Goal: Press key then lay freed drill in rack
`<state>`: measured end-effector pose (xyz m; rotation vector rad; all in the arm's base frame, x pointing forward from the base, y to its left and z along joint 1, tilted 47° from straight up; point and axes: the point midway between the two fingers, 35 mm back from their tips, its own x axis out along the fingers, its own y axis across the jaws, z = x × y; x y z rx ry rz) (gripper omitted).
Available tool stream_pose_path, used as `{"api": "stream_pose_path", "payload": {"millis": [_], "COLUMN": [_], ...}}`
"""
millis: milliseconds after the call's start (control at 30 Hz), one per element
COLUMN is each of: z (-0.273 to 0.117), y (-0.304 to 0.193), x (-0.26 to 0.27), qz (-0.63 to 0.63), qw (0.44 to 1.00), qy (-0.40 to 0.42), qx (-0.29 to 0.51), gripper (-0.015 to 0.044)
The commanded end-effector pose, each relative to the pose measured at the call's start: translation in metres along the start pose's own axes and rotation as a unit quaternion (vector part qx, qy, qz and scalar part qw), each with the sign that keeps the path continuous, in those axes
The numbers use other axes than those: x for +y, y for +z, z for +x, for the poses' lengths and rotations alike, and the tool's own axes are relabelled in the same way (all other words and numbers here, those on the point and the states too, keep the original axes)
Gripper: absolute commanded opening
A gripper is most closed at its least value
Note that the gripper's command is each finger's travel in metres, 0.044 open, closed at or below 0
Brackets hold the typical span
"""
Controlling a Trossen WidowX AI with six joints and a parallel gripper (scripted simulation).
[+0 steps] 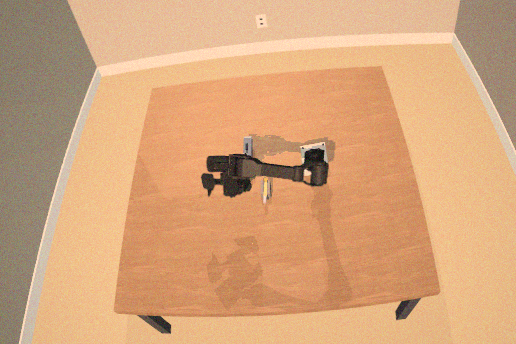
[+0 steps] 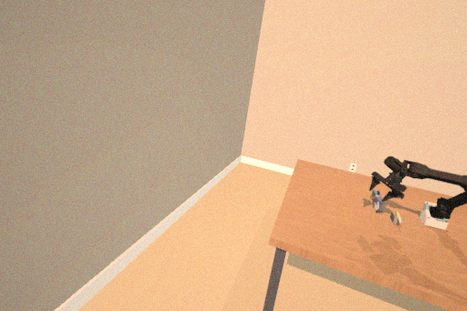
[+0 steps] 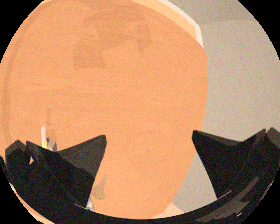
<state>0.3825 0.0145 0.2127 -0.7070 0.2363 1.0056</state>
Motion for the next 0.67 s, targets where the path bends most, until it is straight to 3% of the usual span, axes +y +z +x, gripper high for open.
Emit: {"api": "stream_pose_path", "payload": {"millis": [0,300,633], "z": [-0.018,-0.076,-0.149], "y": [0.034,0.119,0.225], "x": [-0.064,-0.146,-0.167], "qz": [-0.066,-0.21,-0.416], "qw": [0.993,0.945,0.841], "qy": [-0.086,-0.206,-0.26], "qx": [-0.047,-0.14,-0.228], "gripper": [0.044,0.044,0.044]}}
